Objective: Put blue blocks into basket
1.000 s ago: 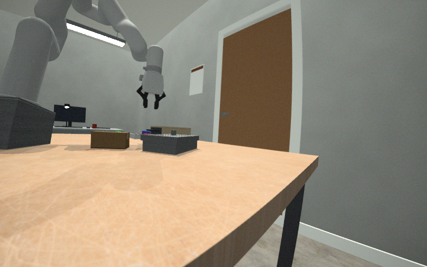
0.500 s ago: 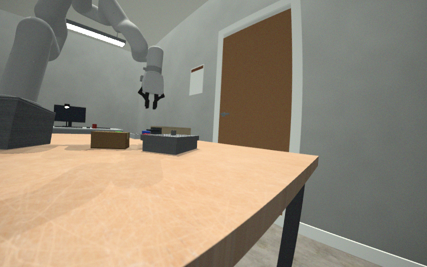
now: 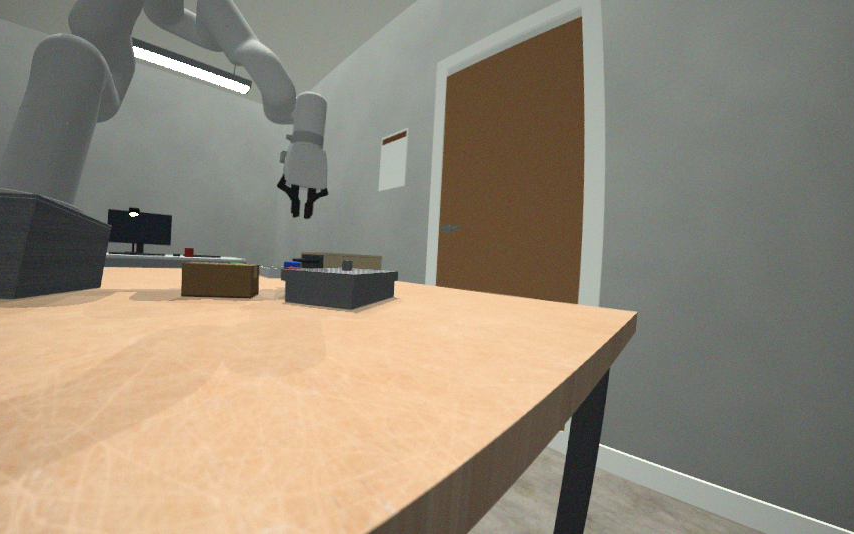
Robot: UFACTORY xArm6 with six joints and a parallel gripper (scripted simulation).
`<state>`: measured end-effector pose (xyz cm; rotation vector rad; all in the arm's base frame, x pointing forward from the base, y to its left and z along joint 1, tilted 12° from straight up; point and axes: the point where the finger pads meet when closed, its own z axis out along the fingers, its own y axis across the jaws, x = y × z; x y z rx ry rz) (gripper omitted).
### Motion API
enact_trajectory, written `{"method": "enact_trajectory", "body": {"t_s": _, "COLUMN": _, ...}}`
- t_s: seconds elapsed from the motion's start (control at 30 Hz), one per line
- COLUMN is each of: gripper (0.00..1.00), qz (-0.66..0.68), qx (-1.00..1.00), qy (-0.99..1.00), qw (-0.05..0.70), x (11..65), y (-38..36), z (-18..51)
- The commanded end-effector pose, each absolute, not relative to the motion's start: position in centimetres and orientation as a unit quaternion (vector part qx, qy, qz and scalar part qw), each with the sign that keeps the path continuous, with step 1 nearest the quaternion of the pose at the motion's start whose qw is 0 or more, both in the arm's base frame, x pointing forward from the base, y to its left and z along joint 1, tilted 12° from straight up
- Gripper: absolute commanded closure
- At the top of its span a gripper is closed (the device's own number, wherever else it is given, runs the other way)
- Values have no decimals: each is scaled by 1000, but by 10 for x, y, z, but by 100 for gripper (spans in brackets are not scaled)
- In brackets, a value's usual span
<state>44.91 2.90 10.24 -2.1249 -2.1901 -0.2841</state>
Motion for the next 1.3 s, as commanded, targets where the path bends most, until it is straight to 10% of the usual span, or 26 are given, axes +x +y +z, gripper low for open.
{"method": "enact_trajectory", "body": {"t_s": 0.0, "gripper": 76, "qz": -94, "qx": -693, "qy": -714, "qw": 37, "x": 450, "y": 29, "z": 104}}
{"method": "enact_trajectory", "body": {"t_s": 1.27, "gripper": 76, "qz": -94, "qx": -693, "qy": -714, "qw": 37, "x": 452, "y": 33, "z": 83}}
